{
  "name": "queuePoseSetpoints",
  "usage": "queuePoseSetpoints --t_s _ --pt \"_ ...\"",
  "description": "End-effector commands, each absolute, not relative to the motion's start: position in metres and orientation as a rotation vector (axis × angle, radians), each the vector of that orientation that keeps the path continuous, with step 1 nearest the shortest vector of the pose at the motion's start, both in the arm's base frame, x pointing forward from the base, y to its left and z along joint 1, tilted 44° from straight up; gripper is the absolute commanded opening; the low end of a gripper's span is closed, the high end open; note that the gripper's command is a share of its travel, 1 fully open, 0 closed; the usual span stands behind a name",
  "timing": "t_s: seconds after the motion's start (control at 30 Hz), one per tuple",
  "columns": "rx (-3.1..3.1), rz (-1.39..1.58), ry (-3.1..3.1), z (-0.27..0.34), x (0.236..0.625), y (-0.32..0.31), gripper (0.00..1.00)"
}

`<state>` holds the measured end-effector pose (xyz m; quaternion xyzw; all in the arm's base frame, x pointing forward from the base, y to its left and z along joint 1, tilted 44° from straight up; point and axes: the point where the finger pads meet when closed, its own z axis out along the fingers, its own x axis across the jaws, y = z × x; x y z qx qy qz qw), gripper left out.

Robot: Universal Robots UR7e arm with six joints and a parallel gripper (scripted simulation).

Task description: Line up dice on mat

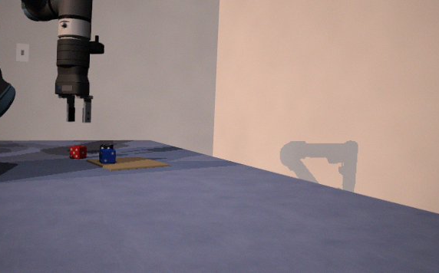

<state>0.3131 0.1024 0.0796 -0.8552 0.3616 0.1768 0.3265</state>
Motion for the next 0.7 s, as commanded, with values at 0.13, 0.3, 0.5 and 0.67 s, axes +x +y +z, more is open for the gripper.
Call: queuePoseSetpoints --t_s 0.13,0.3,0.5,0.67 --pt "-2.241 0.462 0.948 0.0797 0.3134 0.1021 0.87" --pt "-2.241 0.462 0.948 0.0792 0.3134 0.1026 0.87" --pt "-2.241 0.462 0.948 0.0768 0.3131 0.1049 0.87" --pt "-2.241 0.462 0.948 0.0747 0.3129 0.1068 0.87"
